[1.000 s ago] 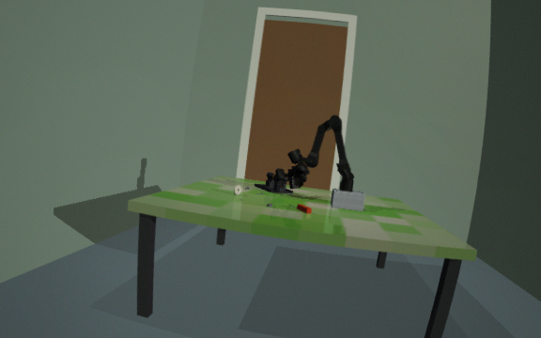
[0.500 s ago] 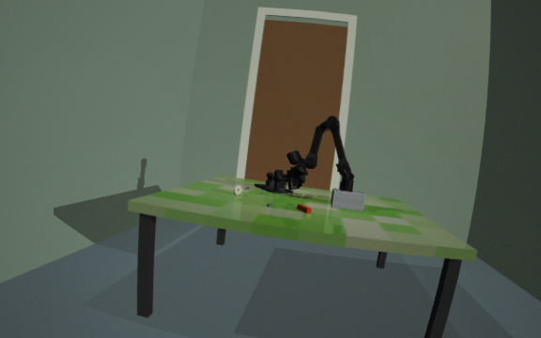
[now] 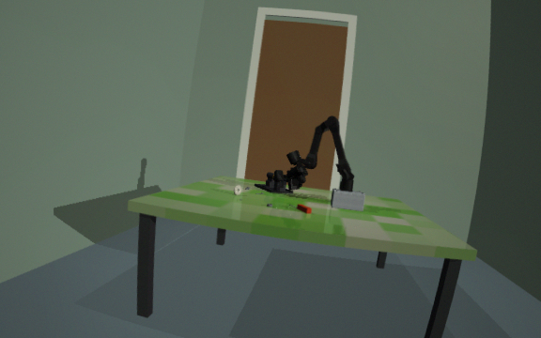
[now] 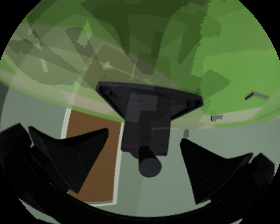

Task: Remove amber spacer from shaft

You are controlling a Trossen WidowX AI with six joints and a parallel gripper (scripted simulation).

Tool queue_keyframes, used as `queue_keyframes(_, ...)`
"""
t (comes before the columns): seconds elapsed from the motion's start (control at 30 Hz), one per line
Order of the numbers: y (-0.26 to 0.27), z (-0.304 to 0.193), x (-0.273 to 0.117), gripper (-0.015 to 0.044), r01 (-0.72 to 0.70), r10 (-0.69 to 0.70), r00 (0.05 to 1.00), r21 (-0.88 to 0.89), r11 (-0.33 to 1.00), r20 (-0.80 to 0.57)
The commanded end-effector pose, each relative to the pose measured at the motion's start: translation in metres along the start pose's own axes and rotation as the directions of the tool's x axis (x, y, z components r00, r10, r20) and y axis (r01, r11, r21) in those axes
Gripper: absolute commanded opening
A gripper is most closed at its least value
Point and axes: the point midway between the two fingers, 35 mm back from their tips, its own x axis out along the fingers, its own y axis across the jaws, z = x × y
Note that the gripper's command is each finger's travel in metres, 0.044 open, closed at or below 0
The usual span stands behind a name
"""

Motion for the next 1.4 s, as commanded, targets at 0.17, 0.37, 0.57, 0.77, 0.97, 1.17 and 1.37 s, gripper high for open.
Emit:
queue_keyframes(0.17, -0.0005, 0.0005, 0.0003, 0.044, 0.003, -0.003, 1.0, -0.006, 1.0, 0.001)
queue_keyframes(0.37, -0.002, 0.0009, 0.0007, 0.044, 0.003, -0.003, 1.0, -0.006, 1.0, 0.001)
queue_keyframes(0.57, -0.0007, 0.0, 0.0002, 0.0282, 0.001, -0.001, 1.0, 0.0, 1.0, 0.0)
queue_keyframes(0.77, -0.0007, 0.0, 0.0002, 0.0125, 0.001, -0.001, 1.0, 0.0, 1.0, 0.0)
queue_keyframes(0.97, -0.0007, 0.0, 0.0002, 0.0026, 0.001, -0.001, 1.0, 0.0, 1.0, 0.0)
queue_keyframes(1.17, -0.0007, 0.0007, -0.001, 0.0, 0.002, -0.002, 1.0, -0.004, 1.0, 0.001)
queue_keyframes(1.37, -0.0007, 0.0034, -0.0055, 0.0, 0.003, -0.003, 1.0, -0.006, 1.0, 0.002)
